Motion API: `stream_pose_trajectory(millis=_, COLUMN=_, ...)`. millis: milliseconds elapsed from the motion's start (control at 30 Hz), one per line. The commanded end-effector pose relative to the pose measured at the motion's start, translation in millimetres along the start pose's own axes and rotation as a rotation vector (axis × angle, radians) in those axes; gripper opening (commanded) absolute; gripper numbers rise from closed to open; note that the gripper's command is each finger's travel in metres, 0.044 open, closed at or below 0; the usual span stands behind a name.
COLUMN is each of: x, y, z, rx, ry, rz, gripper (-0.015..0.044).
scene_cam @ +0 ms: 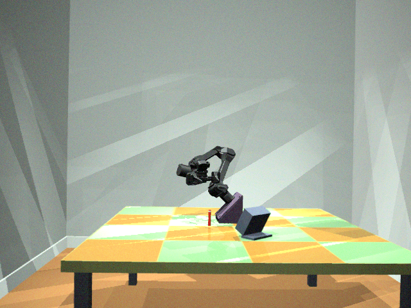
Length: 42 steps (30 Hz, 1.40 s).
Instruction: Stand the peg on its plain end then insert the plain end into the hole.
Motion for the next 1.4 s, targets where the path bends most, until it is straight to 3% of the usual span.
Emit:
stream_pose_trajectory(millis=0, x=-1.7, y=-3.6, z=0.0, rx=0.029, ry=-0.005, rz=0.01, gripper=0.044)
stream_pose_trajectory(millis=767, x=31.4, y=10.3, z=-9.7, rx=0.459, ry=-0.433, rz=0.451, gripper=0.044)
stream_pose_trajectory(millis=1367, x=69.1, y=5.7, z=-10.3, rx=0.407, ry=-0.591, rz=0.988, gripper=0.044)
Point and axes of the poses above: the point midway between the two fingers, 35 mm back from their tips, its own x axis out along the fingers, its own z axis across the jaws, y = z × x, the point moved 10 cm from there along -x, back along the fingers, and after that the axes turned 15 degrees about -x, right-handed, at the moved point
